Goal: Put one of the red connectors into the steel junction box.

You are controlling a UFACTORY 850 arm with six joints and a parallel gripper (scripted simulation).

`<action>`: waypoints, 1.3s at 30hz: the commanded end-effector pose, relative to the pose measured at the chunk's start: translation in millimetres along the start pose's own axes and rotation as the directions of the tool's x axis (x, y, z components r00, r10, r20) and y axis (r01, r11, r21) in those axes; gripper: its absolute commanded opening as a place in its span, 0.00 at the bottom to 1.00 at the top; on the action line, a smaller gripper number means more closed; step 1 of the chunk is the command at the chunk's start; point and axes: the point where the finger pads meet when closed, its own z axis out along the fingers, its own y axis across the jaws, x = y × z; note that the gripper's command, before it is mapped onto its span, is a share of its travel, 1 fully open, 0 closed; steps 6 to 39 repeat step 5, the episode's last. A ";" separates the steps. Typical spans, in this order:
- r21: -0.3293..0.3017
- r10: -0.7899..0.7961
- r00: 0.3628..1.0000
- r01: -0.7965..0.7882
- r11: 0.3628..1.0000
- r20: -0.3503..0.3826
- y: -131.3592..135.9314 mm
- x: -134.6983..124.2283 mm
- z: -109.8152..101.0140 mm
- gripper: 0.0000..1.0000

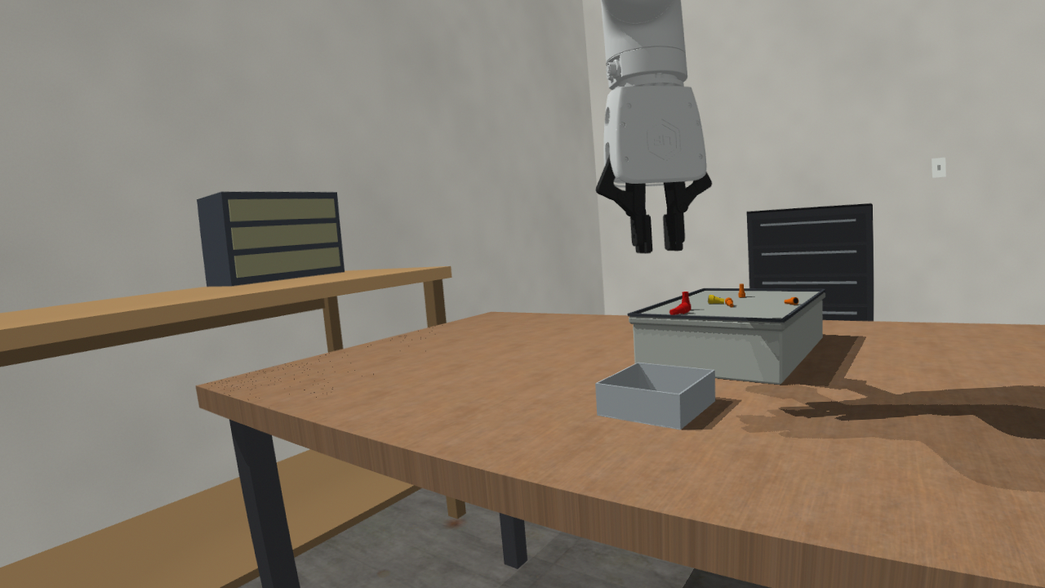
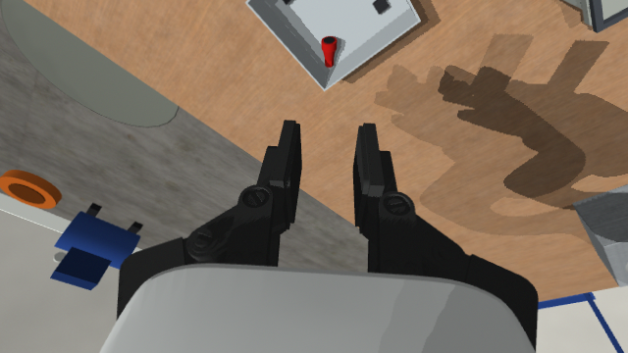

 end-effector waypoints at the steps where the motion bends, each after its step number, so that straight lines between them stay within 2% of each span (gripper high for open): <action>1: 0.002 0.000 1.000 0.000 1.000 -0.001 -0.8 0.4 -1.1 0.30; 39: 0.002 0.000 1.000 0.000 1.000 -0.001 -0.8 0.4 -1.1 0.30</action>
